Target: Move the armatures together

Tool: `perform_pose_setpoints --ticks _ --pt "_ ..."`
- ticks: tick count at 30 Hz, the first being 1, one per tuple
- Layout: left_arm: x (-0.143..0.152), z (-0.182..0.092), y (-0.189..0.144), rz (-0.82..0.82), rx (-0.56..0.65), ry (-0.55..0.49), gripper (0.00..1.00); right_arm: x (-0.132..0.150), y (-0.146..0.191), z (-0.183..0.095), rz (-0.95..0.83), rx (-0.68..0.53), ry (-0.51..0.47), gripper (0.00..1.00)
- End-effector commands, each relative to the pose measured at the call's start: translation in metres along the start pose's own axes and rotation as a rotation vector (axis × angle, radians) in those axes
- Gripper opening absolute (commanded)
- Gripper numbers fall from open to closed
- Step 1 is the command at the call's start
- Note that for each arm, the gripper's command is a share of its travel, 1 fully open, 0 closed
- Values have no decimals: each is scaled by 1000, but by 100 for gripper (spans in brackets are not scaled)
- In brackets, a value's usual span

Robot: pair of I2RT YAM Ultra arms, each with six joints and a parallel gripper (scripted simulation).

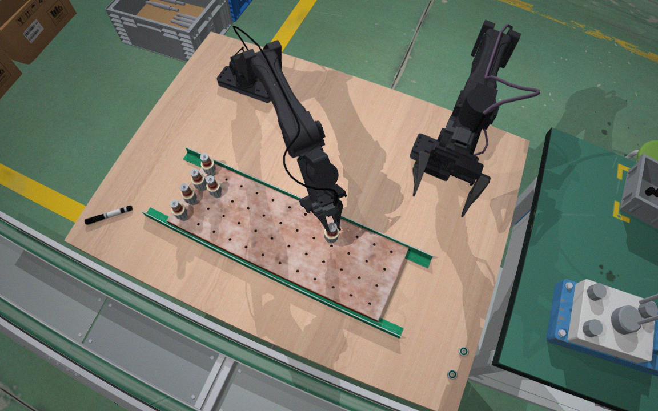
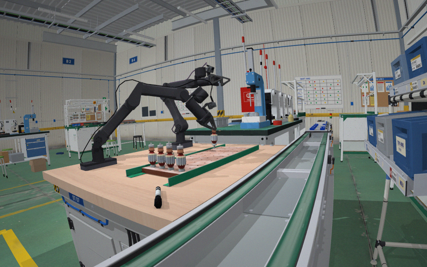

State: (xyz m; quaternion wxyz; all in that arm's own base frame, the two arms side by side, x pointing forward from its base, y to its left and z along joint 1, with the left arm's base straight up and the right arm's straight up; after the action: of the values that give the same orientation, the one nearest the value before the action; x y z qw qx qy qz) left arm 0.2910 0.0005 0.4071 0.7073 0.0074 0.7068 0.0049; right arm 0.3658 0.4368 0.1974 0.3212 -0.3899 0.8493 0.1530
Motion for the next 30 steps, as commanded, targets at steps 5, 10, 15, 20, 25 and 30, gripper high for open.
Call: perform_pose_setpoints --ticks 5,10,15,20,25,30 --pt "-14 -1 -2 3 15 -28 100 -39 2 -34 2 8 -147 1" --pt "-14 -1 -2 3 15 -28 100 -45 -15 -45 30 35 -172 1" --pt "-14 -1 -2 3 15 -28 100 -40 -22 -48 50 54 -163 1" --pt "-14 -1 -2 3 15 -28 100 -24 -36 -53 90 89 -129 1" --pt "-14 -1 -2 3 15 -28 100 -13 -52 -67 134 127 -120 1" --pt "-14 -1 -2 3 15 -28 100 -6 -65 -79 165 159 -122 1"
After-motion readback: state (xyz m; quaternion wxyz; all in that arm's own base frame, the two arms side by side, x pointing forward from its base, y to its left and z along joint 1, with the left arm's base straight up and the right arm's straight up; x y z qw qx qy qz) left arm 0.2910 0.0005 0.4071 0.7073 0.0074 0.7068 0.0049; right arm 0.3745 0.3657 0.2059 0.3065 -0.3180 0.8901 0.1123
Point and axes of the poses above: on each arm, the point where the finger pads meet when closed, its own z axis out along the fingers, its own y axis across the jaws, x = y × z, the point moved 9 cm from there along -z, back along the fingers, and after that the axes turned 1 degree about z, right-handed, at the moved point
